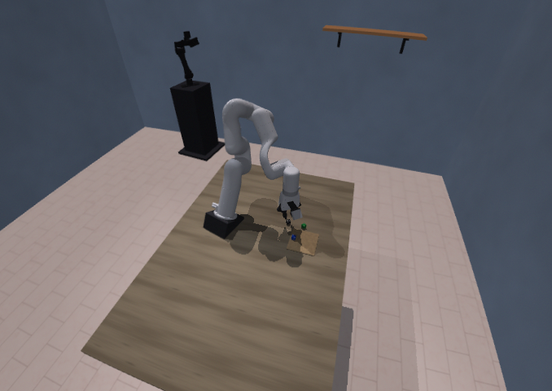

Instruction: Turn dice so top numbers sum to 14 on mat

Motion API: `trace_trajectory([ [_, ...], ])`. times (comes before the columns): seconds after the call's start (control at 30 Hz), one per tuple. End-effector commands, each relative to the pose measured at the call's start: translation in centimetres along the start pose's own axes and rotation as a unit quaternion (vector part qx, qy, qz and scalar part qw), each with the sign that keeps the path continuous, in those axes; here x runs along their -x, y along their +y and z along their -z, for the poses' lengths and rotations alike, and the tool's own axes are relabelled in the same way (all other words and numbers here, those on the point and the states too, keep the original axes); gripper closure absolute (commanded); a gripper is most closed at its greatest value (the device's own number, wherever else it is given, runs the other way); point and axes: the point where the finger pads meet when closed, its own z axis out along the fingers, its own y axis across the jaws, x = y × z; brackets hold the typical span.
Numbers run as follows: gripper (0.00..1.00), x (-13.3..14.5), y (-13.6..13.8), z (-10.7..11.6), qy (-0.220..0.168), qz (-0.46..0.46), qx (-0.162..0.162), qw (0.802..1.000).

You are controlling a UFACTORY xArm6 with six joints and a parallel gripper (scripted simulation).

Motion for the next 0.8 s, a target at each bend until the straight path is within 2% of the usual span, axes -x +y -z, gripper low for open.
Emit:
trace_trajectory([
  [0.0, 0.64, -0.1, -0.1, -0.8, 0.001, 0.001, -0.001, 1.000],
  [0.33, 0.64, 0.0, -0.2, -2.0, 0.001, 0.001, -0.001, 1.000],
  [0.77, 0.64, 0.0, -0.2, -2.4, 0.001, 0.001, -0.001, 1.000],
])
